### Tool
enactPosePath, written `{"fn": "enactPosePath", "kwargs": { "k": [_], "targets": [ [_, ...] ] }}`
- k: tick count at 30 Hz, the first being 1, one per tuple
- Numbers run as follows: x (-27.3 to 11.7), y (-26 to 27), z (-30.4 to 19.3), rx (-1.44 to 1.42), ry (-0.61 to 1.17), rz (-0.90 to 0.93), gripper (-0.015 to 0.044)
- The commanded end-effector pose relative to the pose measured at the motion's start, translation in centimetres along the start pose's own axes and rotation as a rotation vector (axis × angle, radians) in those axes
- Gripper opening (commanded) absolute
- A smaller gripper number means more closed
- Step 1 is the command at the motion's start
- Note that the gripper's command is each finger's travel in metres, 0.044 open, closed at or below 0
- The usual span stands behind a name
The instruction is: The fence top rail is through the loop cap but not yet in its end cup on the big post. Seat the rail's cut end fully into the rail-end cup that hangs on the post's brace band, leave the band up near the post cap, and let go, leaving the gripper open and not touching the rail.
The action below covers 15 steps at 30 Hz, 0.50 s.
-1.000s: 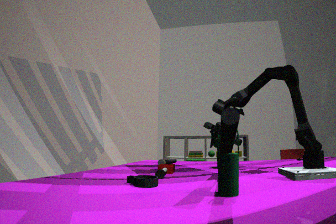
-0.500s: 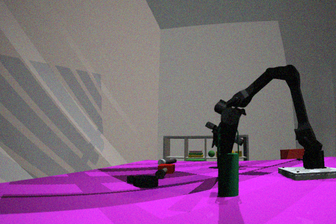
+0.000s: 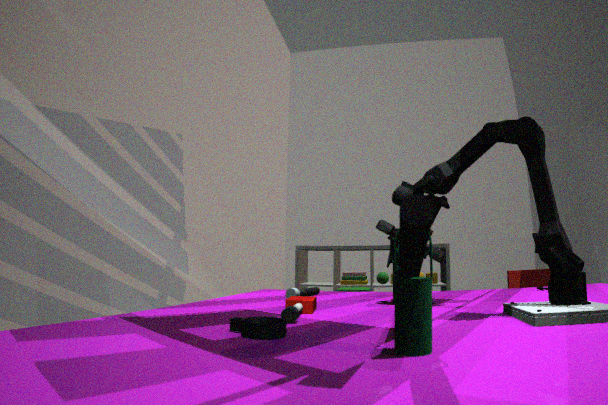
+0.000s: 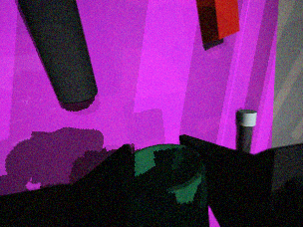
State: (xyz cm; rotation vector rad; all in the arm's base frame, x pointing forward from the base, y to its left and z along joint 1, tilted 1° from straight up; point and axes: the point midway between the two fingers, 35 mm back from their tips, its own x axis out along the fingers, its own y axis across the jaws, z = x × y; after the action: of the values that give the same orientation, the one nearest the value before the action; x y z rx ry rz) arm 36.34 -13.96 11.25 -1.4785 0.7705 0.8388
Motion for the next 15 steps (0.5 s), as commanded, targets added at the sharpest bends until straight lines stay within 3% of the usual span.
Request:
{"fn": "enactPosePath", "kwargs": {
  "k": [1, 15],
  "targets": [
    [-0.27, 0.21, 0.04, -0.017, -0.008, 0.001, 0.0],
    [-0.64, 0.89, -0.01, -0.09, -0.049, 0.002, 0.0]
  ]
}}
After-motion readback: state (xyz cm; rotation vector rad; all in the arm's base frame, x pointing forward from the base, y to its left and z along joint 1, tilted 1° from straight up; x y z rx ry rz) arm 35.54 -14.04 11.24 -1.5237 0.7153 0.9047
